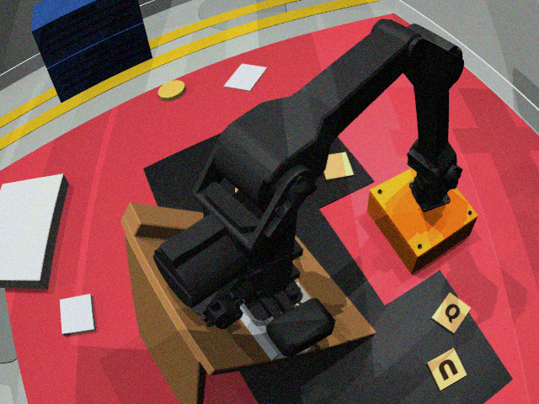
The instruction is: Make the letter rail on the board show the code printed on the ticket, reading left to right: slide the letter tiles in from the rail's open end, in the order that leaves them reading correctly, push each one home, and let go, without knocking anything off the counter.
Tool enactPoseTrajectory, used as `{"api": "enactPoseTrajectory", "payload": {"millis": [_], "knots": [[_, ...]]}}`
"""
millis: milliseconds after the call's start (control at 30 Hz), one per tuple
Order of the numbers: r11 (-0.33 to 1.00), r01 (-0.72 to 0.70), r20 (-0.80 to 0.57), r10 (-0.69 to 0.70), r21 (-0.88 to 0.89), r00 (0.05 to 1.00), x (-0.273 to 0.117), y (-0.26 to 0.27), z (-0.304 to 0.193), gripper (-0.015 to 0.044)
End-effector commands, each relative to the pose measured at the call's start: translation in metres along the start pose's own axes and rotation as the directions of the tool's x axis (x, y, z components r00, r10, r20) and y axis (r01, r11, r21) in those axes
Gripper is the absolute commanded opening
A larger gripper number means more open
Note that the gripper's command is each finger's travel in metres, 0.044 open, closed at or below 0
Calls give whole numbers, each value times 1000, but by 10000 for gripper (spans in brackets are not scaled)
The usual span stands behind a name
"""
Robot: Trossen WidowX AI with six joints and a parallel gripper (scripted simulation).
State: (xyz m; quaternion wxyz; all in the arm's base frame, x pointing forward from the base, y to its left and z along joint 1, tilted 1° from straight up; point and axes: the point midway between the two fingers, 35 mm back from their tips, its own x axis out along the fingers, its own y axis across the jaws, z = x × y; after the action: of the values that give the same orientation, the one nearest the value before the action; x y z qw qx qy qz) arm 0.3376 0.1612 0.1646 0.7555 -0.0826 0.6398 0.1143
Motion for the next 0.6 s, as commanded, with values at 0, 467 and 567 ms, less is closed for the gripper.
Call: {"api": "enactPoseTrajectory", "payload": {"millis": [0, 467, 567], "knots": [[1000, -1, 0, 1, -6, 1000, 0, -1, 0, 0], [1000, -1, -1, 1, -6, 1000, -4, -2, -4, 0], [1000, -1, -1, 1, -6, 1000, -8, -2, -7, 0]]}}
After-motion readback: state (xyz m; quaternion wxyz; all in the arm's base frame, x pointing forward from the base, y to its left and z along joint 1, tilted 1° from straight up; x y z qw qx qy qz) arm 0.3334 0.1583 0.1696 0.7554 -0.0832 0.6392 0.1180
